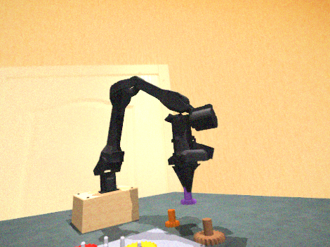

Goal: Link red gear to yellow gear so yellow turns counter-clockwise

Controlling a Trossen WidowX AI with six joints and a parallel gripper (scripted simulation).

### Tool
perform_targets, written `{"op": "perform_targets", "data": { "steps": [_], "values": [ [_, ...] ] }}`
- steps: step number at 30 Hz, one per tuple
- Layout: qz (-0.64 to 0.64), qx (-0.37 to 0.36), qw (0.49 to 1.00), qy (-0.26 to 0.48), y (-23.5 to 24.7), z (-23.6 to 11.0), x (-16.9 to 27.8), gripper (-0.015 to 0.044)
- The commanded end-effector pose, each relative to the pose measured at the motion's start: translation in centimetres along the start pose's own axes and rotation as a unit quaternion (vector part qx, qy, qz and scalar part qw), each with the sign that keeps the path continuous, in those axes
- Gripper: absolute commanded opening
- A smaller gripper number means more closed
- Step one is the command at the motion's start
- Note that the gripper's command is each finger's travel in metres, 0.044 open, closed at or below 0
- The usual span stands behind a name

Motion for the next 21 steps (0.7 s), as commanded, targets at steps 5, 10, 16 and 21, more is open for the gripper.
{"op": "perform_targets", "data": {
  "steps": [5, 10, 16, 21],
  "values": [
    [0.001, 0.006, 1.000, -0.005, 0.1, -3.4, 0.0, 0.0000],
    [0.001, 0.006, 1.000, -0.005, 0.3, -5.2, 0.3, 0.0000],
    [0.001, 0.005, 1.000, -0.005, 0.7, -7.5, 0.7, 0.0000],
    [0.001, 0.005, 1.000, -0.005, 0.8, -8.0, 0.8, 0.0000]
  ]
}}
Point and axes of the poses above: the point midway between the two fingers, 35 mm back from their tips, its own z axis out along the fingers, its own y axis across the jaws, x = y × z, the point moved 1 cm from there along -z, back along the fingers, and after that the axes turned 1 degree about z, right-handed, at the moved point
